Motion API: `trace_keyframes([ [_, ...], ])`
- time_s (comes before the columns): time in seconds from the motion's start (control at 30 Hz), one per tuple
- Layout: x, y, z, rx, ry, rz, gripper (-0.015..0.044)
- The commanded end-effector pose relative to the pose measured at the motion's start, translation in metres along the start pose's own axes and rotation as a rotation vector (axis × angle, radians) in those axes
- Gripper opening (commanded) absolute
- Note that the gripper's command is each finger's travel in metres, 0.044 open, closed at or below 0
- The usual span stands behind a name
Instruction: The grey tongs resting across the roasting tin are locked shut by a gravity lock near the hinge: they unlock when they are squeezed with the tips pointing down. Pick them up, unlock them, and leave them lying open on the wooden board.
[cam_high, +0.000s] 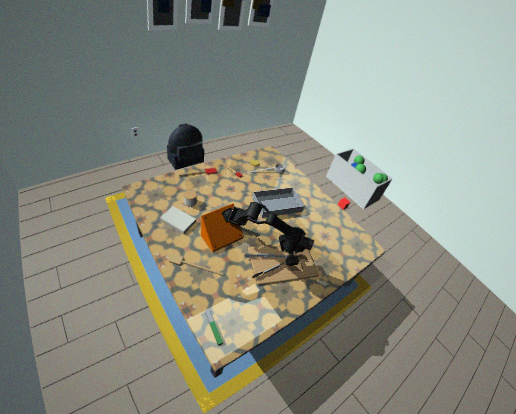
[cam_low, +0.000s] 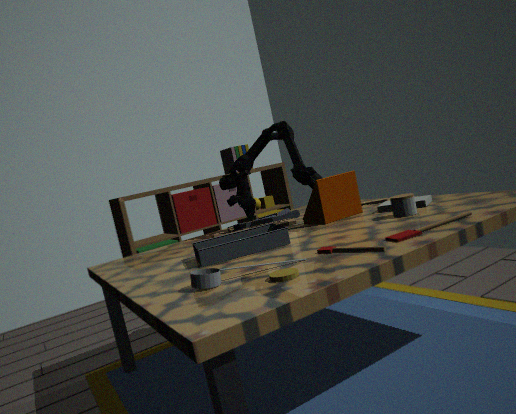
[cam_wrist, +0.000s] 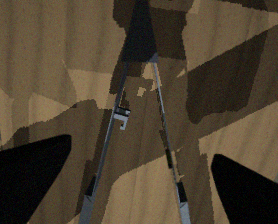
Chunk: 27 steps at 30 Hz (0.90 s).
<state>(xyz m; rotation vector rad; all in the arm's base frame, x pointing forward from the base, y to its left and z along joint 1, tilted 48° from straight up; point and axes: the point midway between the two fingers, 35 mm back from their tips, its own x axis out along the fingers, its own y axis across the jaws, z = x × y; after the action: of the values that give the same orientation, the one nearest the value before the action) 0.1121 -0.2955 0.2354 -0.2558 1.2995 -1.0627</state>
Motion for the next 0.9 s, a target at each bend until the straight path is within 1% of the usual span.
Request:
trace_keyframes([
  [0.0, -0.007, -0.004, 0.012, 0.008, -0.003, -0.001, 0.044],
  [0.3, -0.048, -0.012, 0.079, 0.015, -0.004, 0.02, 0.044],
  [0.57, -0.089, -0.008, 0.126, 0.011, -0.002, 0.016, 0.044],
  [0.7, -0.108, -0.001, 0.144, 0.007, -0.007, 0.009, 0.044],
  [0.87, -0.119, 0.0, 0.144, -0.024, -0.026, 0.024, 0.044],
])
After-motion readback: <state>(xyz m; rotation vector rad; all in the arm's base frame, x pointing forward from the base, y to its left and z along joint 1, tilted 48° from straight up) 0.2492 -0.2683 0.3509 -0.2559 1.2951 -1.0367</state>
